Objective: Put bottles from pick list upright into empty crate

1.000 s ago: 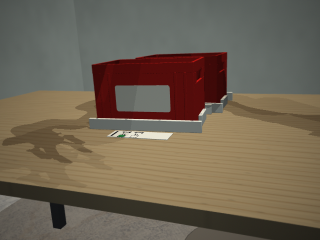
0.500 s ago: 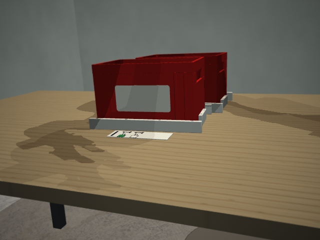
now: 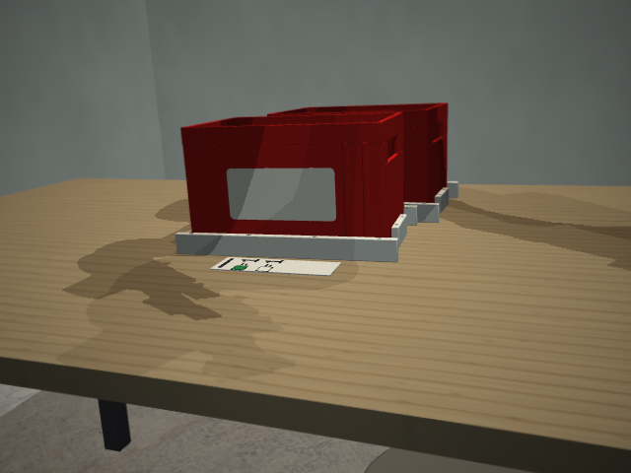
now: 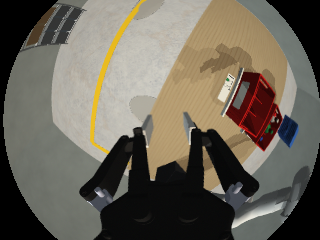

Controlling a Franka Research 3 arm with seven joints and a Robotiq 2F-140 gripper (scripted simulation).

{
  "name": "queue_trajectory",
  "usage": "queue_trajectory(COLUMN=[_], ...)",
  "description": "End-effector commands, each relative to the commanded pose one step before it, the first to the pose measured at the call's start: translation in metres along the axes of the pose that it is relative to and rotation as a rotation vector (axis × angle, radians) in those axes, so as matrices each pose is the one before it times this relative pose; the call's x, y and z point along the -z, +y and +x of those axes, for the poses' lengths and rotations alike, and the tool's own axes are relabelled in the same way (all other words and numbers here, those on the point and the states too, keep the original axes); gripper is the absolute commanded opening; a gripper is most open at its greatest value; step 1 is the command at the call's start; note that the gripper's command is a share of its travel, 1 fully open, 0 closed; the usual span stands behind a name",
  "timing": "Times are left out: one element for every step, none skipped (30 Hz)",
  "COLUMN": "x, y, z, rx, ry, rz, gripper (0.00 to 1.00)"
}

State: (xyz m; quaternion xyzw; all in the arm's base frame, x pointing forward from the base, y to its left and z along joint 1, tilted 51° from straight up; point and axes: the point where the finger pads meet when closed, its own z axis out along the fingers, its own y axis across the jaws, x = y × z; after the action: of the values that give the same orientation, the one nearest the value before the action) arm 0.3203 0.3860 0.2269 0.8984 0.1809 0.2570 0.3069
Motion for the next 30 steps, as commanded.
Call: queue_trajectory(x=[0.00337,0.0,0.0,0.0,0.0,0.0,0.0,0.0,0.0,0.0,0.0,0.0,0.0,0.0,0.0,0.0,0.0,0.0,0.0,0.0,0.0,0.0,0.0,0.0,0.0,0.0,0.0,0.0,0.0,0.0], y=[0.00109,0.0,0.0,0.0,0.0,0.0,0.0,0.0,0.0,0.0,0.0,0.0,0.0,0.0,0.0,0.0,0.0,0.0,0.0,0.0,0.0,0.0,0.0,0.0,0.0,0.0,0.0,0.0,0.0,0.0], z=[-0.0129,0.0,0.0,0.0,0.0,0.0,0.0,0.0,0.0,0.0,0.0,0.0,0.0,0.0,0.0,0.0,0.0,0.0,0.0,0.0,0.0,0.0,0.0,0.0,0.0,0.0,0.0,0.0,0.0,0.0], rx=[0.15125,0.02089,0.02215,0.02173,0.0,0.0,0.0097,0.0,0.0,0.0,0.0,0.0,0.0,0.0,0.0,0.0,0.0,0.0,0.0,0.0,0.0,0.0,0.0,0.0,0.0,0.0,0.0,0.0,0.0,0.0], ry=[0.01938,0.0062,0.00363,0.00276,0.0,0.0,0.00087,0.0,0.0,0.0,0.0,0.0,0.0,0.0,0.0,0.0,0.0,0.0,0.0,0.0,0.0,0.0,0.0,0.0,0.0,0.0,0.0,0.0,0.0,0.0], rz=[-0.0375,-0.00654,-0.0056,-0.00531,0.0,0.0,-0.00236,0.0,0.0,0.0,0.0,0.0,0.0,0.0,0.0,0.0,0.0,0.0,0.0,0.0,0.0,0.0,0.0,0.0,0.0,0.0,0.0,0.0,0.0,0.0], gripper=[0.38,0.38,0.38,0.38,0.38,0.38,0.38,0.38,0.38,0.38,0.38,0.38,0.38,0.38,0.38,0.38,0.38,0.38,0.38,0.38,0.38,0.38,0.38,0.38,0.38,0.38,0.38,0.38,0.38,0.38])
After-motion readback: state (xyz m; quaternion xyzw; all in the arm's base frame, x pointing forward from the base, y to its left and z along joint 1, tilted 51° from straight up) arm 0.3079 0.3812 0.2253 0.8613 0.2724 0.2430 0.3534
